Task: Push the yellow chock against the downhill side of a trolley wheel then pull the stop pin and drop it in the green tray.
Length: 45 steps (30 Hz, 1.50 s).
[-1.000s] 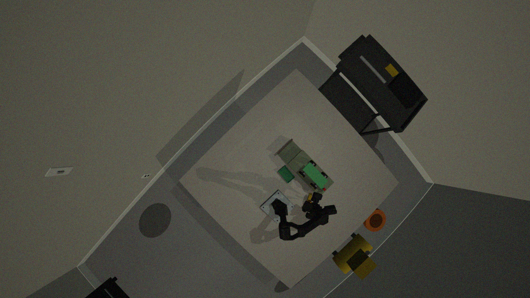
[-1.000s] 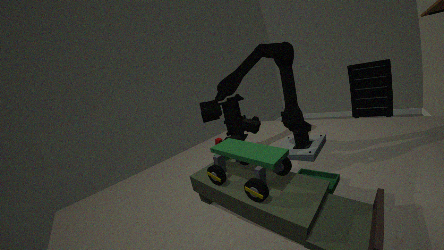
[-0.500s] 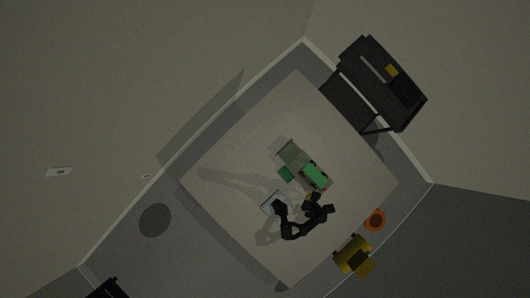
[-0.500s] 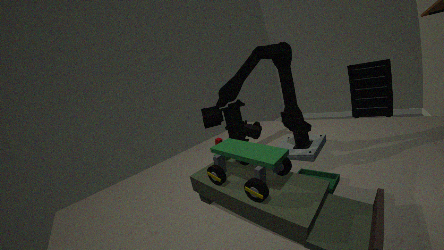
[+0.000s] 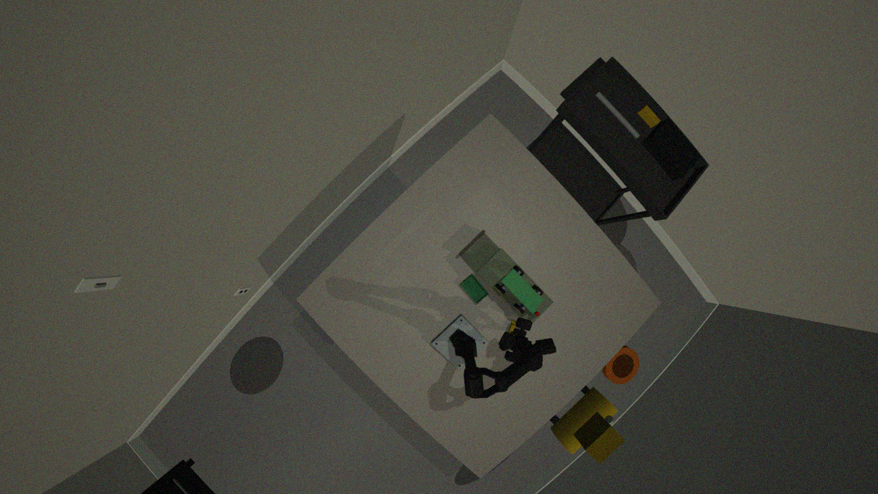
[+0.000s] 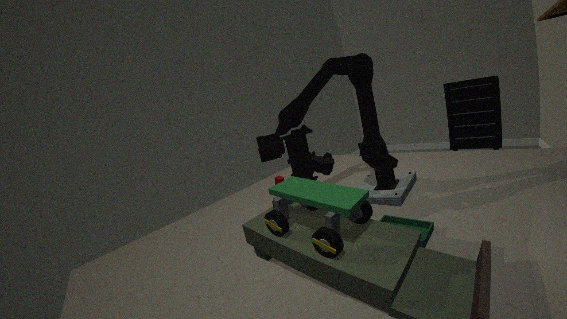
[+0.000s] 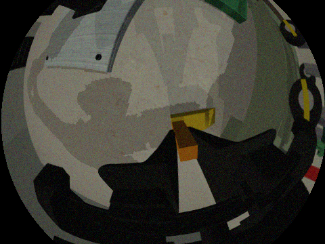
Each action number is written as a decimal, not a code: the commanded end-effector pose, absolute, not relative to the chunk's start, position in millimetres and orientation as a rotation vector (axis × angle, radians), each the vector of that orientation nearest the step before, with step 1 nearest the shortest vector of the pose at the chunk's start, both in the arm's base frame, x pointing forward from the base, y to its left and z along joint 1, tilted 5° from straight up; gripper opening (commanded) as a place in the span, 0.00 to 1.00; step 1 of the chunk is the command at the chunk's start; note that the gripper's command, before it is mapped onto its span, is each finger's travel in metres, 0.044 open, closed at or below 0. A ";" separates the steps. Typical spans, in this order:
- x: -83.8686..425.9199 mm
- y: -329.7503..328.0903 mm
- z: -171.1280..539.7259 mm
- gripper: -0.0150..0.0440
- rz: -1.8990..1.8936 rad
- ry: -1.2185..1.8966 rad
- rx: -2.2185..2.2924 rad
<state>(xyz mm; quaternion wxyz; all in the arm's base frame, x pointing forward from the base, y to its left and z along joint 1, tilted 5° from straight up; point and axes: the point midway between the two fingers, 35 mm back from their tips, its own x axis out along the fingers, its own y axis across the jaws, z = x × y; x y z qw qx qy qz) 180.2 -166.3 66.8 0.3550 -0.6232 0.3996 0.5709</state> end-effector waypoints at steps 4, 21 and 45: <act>179.3 -163.8 91.7 0.25 1.469 1.033 -1.619; 177.7 -158.0 150.3 0.25 1.469 1.033 -1.619; 176.2 -153.3 207.6 0.25 1.465 1.036 -1.615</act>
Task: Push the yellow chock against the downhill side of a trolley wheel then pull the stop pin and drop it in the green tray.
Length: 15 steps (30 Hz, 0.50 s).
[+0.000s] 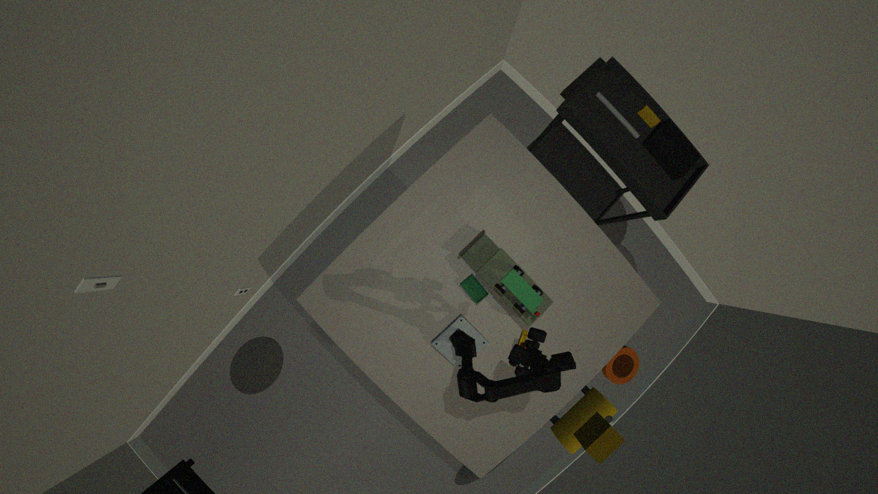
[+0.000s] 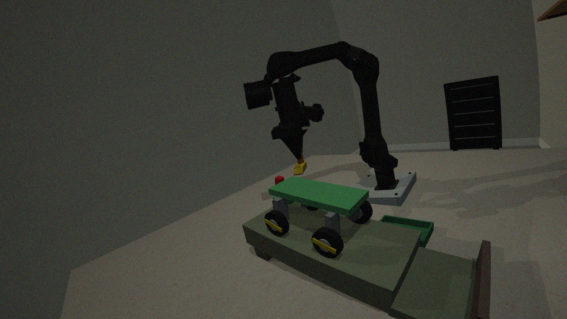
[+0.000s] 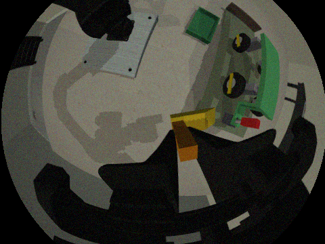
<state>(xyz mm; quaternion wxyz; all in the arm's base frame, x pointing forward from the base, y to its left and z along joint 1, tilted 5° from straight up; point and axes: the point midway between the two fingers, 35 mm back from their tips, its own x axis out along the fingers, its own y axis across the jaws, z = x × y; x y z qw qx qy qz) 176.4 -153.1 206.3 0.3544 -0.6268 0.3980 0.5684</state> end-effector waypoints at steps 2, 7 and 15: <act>176.2 -153.3 207.6 0.25 1.435 1.058 -1.587; 176.2 -153.3 207.7 0.25 1.311 1.147 -1.468; 176.2 -153.3 207.7 0.25 1.108 1.270 -1.270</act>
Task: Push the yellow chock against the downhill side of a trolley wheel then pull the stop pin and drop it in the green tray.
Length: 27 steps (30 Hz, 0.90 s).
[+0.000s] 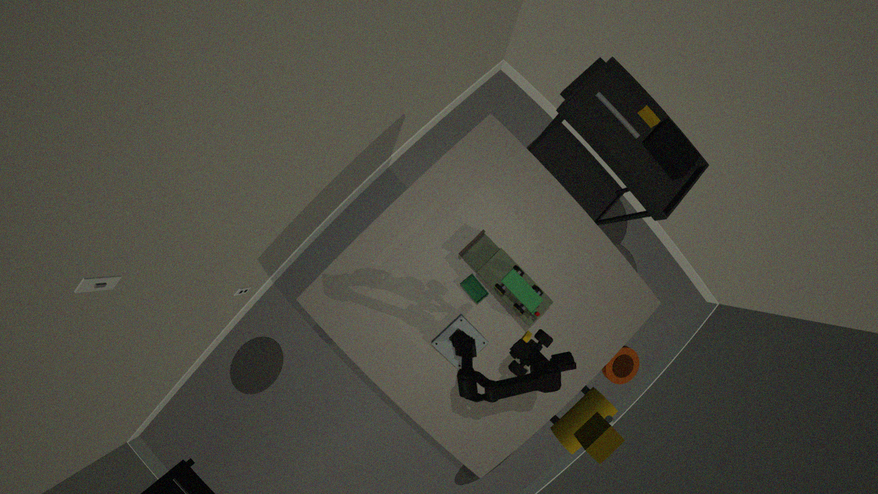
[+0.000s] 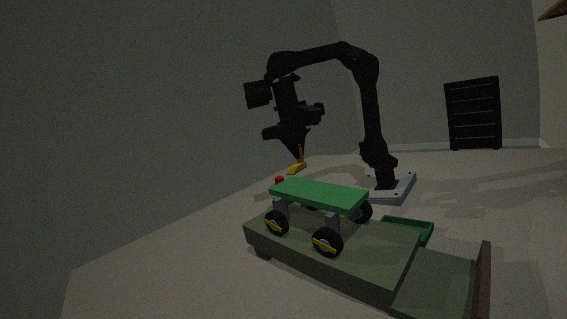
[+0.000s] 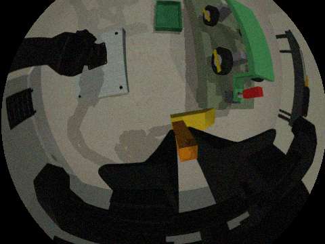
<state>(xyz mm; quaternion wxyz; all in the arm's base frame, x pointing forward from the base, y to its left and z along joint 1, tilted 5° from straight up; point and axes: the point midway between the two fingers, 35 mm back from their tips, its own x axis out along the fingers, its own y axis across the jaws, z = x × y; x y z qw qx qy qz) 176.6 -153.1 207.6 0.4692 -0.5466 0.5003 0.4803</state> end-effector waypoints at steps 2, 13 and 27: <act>176.2 -153.3 207.7 0.25 1.056 1.297 -1.220; 176.2 -153.4 207.7 0.25 0.771 1.418 -0.938; 176.2 -153.4 207.8 0.25 0.439 1.505 -0.605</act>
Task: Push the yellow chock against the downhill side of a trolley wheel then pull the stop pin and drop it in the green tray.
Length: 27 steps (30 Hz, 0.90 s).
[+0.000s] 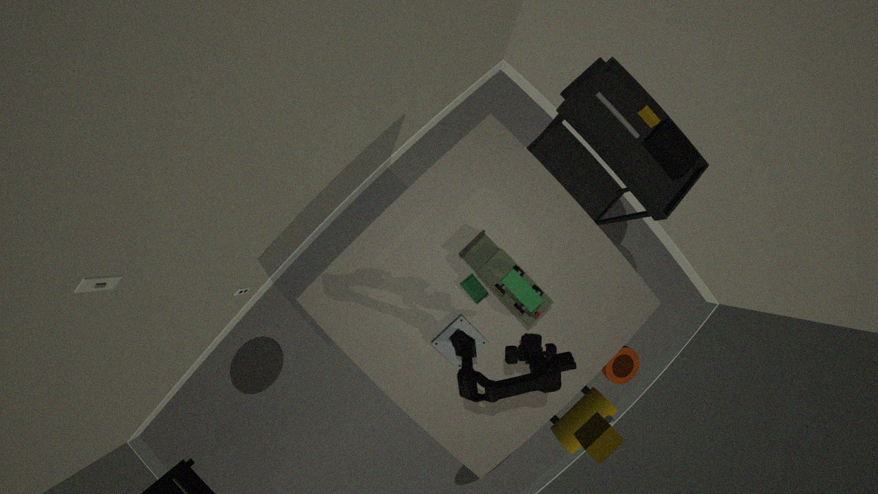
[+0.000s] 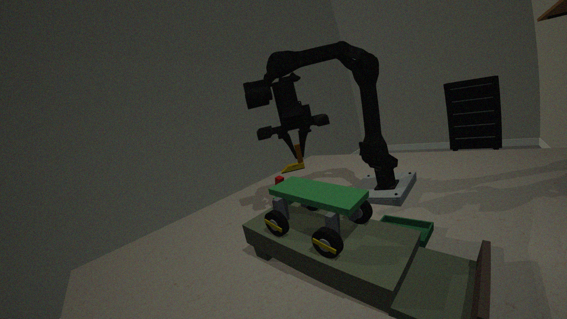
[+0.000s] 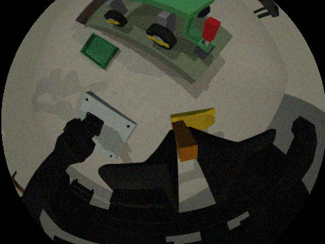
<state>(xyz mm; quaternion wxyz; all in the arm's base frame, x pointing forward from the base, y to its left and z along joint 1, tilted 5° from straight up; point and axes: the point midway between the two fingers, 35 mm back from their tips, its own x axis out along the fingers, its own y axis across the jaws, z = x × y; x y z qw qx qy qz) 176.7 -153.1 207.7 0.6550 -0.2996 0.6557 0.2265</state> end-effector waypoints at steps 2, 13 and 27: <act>176.2 -153.4 207.8 0.25 0.385 1.514 -0.550; 176.2 -153.4 207.8 0.25 0.090 1.538 -0.248; 176.4 -152.9 207.7 0.25 -0.084 1.534 -0.068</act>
